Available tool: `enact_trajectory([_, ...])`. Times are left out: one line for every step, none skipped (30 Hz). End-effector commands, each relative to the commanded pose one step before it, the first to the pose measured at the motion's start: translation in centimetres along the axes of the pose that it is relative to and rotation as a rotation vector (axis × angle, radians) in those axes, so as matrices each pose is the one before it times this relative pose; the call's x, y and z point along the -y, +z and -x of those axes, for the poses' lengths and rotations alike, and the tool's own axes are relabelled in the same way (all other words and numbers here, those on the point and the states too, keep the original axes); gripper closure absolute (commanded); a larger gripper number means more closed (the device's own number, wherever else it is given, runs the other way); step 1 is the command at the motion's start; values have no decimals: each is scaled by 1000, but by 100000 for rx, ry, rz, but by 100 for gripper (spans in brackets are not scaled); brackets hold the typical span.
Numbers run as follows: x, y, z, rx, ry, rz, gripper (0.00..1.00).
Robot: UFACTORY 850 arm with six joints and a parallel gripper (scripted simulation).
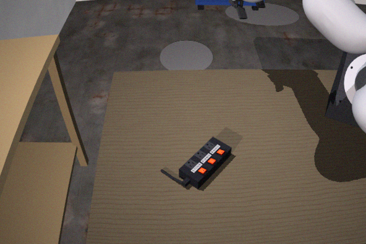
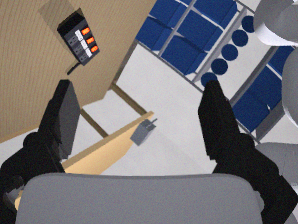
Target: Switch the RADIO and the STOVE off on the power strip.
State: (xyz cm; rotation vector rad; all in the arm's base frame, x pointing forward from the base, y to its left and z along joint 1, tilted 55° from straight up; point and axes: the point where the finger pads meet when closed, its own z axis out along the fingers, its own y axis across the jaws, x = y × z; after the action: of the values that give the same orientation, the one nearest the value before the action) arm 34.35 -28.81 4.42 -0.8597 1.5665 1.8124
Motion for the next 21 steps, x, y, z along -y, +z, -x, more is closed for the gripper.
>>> enact_trajectory([-33, -75, 40, -52, -83, -133, 0])
enact_trajectory([0, 0, 0, 0, 0, 0, 0])
enact_trajectory([0, 0, 0, 0, 0, 0, 0])
enact_trajectory([0, 0, 0, 0, 0, 0, 0])
enact_trajectory([0, 0, 0, 0, 0, 0, 0])
enact_trajectory([0, 0, 0, 0, 0, 0, 0])
enact_trajectory([0, 0, 0, 0, 0, 0, 0])
enact_trajectory([0, 0, 0, 0, 0, 0, 0])
enact_trajectory([0, 0, 0, 0, 0, 0, 0])
enact_trajectory([0, 0, 0, 0, 0, 0, 0])
enact_trajectory([0, 0, 0, 0, 0, 0, 0])
enact_trajectory([0, 0, 0, 0, 0, 0, 0])
enact_trajectory([0, 0, 0, 0, 0, 0, 0])
enact_trajectory([0, 0, 0, 0, 0, 0, 0])
enact_trajectory([0, 0, 0, 0, 0, 0, 0])
enact_trajectory([0, 0, 0, 0, 0, 0, 0])
enact_trajectory([0, 0, 0, 0, 0, 0, 0])
enact_trajectory([1, 2, 1, -7, -8, -6, 0])
enact_trajectory([5, 13, 8, -51, -54, -37, 0])
enact_trajectory([13, 35, 22, -134, -142, -97, 0])
enact_trajectory([25, 65, 41, -253, -269, -182, 0])
